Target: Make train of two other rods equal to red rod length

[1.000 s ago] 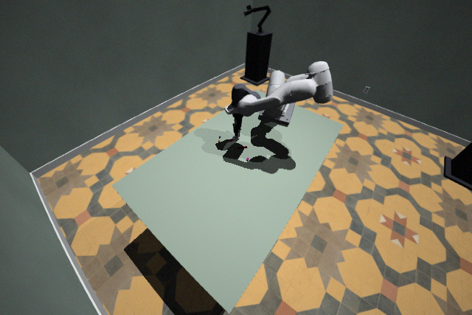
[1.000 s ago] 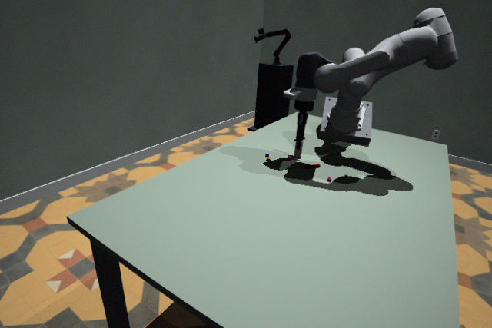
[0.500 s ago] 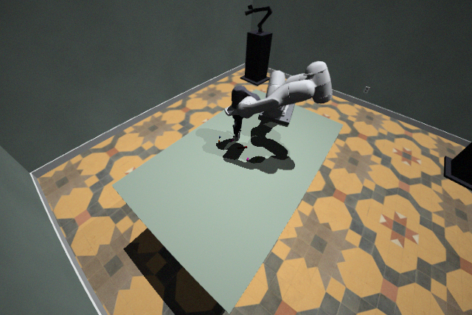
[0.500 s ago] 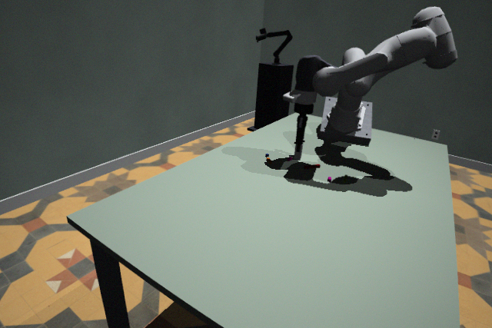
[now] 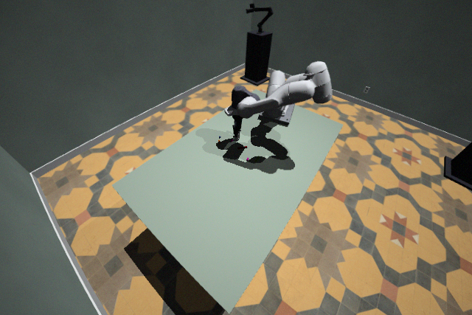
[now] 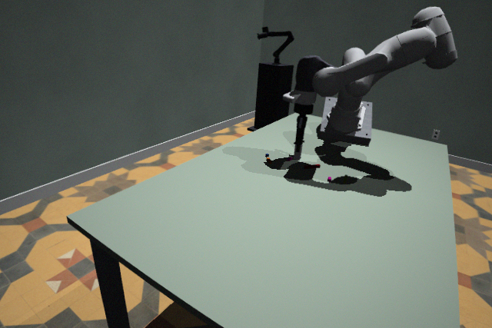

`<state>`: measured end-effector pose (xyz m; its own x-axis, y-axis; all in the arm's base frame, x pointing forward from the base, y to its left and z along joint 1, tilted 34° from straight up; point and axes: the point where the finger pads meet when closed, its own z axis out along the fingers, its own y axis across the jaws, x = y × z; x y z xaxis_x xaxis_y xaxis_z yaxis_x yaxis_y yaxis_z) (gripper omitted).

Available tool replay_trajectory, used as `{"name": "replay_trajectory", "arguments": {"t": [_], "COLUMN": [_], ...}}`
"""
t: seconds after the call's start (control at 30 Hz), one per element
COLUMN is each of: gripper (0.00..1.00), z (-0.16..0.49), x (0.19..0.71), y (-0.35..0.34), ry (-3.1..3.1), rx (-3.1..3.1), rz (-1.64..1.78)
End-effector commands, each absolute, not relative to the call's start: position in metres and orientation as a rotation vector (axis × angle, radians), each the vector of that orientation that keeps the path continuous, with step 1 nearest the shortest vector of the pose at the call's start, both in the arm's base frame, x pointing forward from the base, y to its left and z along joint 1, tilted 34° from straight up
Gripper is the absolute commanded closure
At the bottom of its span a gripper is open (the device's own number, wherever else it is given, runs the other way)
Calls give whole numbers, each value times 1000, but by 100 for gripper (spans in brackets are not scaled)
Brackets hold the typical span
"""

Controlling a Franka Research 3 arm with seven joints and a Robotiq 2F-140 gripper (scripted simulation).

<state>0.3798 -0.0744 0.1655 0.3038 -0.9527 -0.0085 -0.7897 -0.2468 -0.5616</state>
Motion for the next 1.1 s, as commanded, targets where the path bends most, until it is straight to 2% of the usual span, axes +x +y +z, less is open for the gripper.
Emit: {"name": "replay_trajectory", "arguments": {"t": [0.0, 0.8, 0.83, 1.07], "gripper": [85, 85, 97, 97], "z": [166, 166, 166, 166], "x": [381, 381, 381, 381], "y": [-76, -76, -76, -76], "ry": [1543, 1543, 1543, 1543], "rx": [-2115, -2115, -2115, -2115], "rz": [-474, -474, -474, -474]}}
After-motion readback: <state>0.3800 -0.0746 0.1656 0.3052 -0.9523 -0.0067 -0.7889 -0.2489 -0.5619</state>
